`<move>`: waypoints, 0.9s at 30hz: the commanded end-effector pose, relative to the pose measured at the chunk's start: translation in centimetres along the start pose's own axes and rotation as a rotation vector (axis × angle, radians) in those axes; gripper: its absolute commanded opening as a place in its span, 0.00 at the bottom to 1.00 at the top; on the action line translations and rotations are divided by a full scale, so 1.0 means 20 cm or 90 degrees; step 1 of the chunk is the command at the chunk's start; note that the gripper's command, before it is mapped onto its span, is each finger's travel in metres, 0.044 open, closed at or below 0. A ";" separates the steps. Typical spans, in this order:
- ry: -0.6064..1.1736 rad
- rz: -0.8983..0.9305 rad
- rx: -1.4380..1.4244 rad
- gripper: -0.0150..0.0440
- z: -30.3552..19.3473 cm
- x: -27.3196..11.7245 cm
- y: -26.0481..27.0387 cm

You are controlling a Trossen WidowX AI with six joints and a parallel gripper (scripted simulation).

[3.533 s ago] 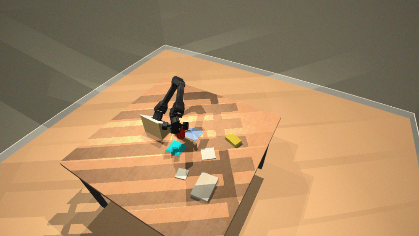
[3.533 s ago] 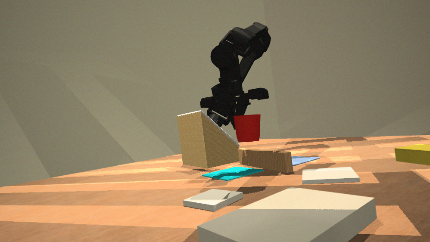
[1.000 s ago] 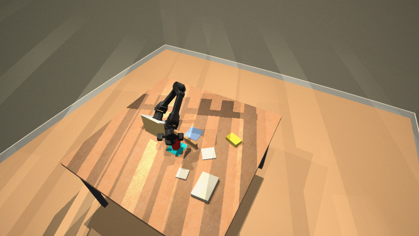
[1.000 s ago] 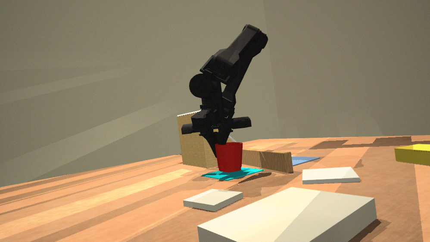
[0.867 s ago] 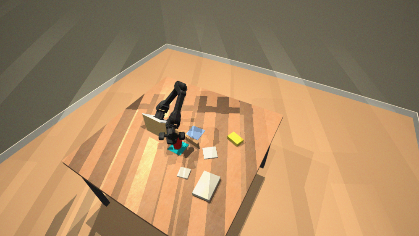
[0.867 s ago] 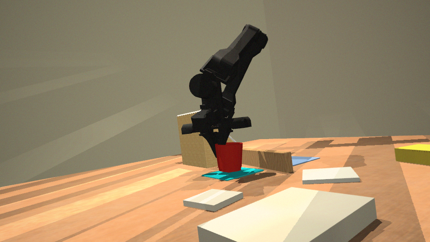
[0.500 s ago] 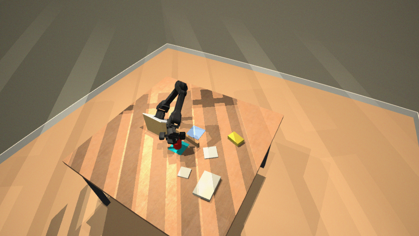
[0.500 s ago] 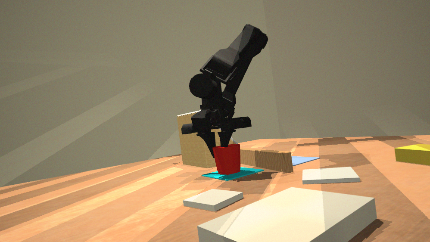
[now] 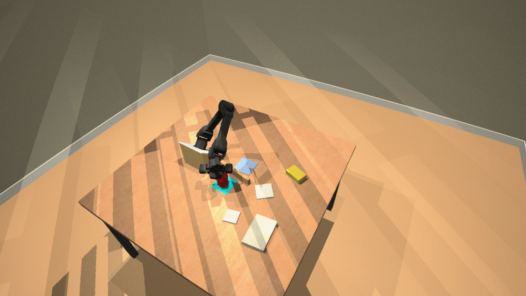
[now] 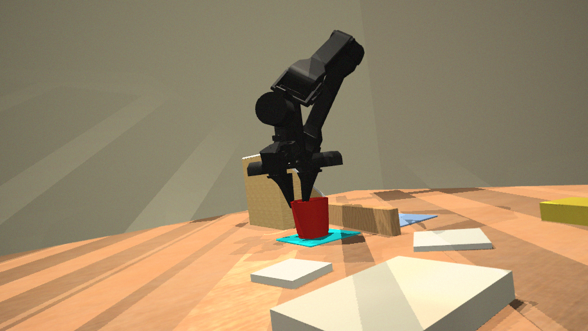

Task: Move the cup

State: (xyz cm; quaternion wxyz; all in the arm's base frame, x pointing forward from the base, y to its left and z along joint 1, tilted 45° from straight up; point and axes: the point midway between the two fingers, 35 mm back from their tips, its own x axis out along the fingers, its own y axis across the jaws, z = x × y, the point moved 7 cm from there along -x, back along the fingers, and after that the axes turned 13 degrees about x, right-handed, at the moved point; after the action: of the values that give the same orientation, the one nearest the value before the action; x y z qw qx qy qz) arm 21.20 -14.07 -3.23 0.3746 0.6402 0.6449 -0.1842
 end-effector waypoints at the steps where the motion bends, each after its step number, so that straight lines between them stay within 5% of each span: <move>1: -0.001 -0.003 -0.003 0.47 0.00 -0.03 0.00; 19: 0.001 -0.003 -0.001 0.47 0.00 -0.17 0.00; 27: 0.002 0.001 0.002 0.83 0.00 -0.16 0.00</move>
State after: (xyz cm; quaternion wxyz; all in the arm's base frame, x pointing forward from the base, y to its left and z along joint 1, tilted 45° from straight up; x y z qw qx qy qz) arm 20.96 -16.30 -0.97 0.3730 0.6414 0.6447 -0.1837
